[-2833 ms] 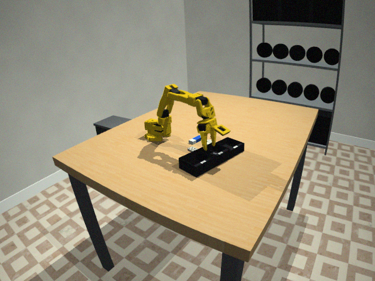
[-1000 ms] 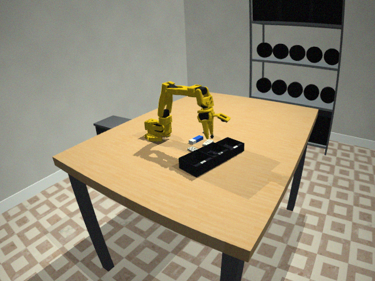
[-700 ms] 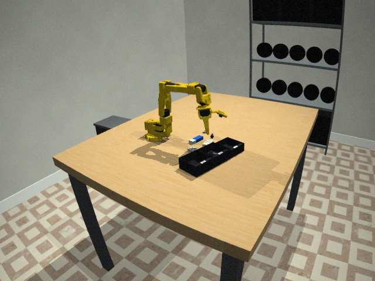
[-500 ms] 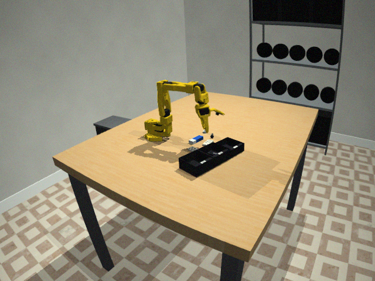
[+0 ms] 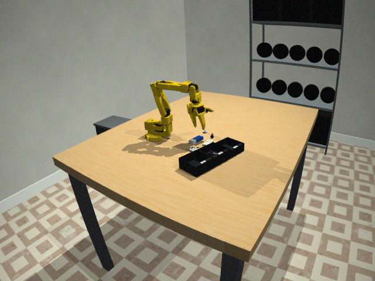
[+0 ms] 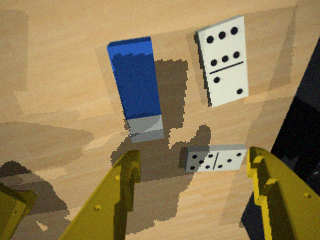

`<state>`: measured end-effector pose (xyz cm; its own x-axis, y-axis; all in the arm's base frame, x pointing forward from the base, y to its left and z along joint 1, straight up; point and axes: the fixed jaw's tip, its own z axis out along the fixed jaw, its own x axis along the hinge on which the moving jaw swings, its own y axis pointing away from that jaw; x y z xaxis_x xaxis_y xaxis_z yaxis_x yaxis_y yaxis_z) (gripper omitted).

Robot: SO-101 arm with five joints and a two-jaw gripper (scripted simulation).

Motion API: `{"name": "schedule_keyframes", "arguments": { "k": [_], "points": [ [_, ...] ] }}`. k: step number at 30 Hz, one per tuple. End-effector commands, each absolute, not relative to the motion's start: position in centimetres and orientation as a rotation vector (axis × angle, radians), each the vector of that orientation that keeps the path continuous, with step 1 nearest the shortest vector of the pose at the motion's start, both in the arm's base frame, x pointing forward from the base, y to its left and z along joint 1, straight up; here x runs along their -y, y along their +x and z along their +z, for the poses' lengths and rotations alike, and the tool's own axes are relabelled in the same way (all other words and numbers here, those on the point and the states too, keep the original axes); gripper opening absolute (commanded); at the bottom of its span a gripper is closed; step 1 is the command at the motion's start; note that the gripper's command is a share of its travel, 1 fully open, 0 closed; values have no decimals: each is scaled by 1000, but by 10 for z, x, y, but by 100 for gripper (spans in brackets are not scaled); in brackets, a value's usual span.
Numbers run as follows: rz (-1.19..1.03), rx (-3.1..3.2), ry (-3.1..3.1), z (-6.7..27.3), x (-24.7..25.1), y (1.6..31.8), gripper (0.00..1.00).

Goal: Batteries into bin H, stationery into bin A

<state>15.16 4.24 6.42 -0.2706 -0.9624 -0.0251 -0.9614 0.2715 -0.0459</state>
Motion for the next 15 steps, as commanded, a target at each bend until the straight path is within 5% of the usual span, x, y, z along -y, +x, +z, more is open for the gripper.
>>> {"name": "schedule_keyframes", "arguments": {
  "k": [1,15],
  "points": [
    [-61,-2353,-1939,69,-46,148,27],
    [-25,-2338,-2045,62,-45,138,27]
  ]
}}
